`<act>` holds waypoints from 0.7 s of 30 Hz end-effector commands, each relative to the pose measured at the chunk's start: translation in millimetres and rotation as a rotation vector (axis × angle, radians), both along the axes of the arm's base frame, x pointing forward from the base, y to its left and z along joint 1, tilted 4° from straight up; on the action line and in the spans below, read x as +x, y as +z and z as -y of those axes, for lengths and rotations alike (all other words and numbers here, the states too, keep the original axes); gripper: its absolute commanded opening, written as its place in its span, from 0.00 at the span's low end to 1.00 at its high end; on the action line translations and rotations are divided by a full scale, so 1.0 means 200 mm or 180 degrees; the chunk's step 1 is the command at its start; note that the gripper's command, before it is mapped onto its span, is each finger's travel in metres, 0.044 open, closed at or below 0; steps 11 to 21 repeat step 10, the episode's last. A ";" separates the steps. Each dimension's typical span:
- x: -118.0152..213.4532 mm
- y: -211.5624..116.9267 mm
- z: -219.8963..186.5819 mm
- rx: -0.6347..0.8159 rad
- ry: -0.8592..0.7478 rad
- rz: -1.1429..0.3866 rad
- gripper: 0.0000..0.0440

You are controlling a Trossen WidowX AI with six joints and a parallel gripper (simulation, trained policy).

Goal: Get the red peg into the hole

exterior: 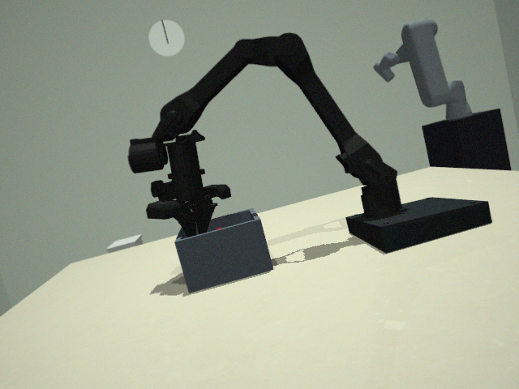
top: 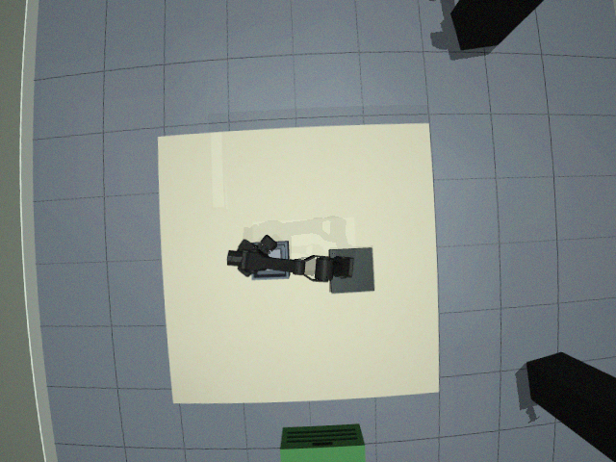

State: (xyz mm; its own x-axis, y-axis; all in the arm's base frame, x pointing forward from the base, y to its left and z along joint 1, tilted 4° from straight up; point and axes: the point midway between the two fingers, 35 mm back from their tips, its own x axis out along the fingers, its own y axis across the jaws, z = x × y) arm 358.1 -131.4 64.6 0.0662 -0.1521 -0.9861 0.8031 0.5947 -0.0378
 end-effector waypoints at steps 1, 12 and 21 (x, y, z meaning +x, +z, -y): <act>0.06 0.01 0.13 -0.0125 -0.0125 0.0113 0.25; 0.09 0.02 0.21 -0.0121 -0.0128 0.0121 0.21; 0.09 0.02 0.21 -0.0121 -0.0128 0.0121 0.21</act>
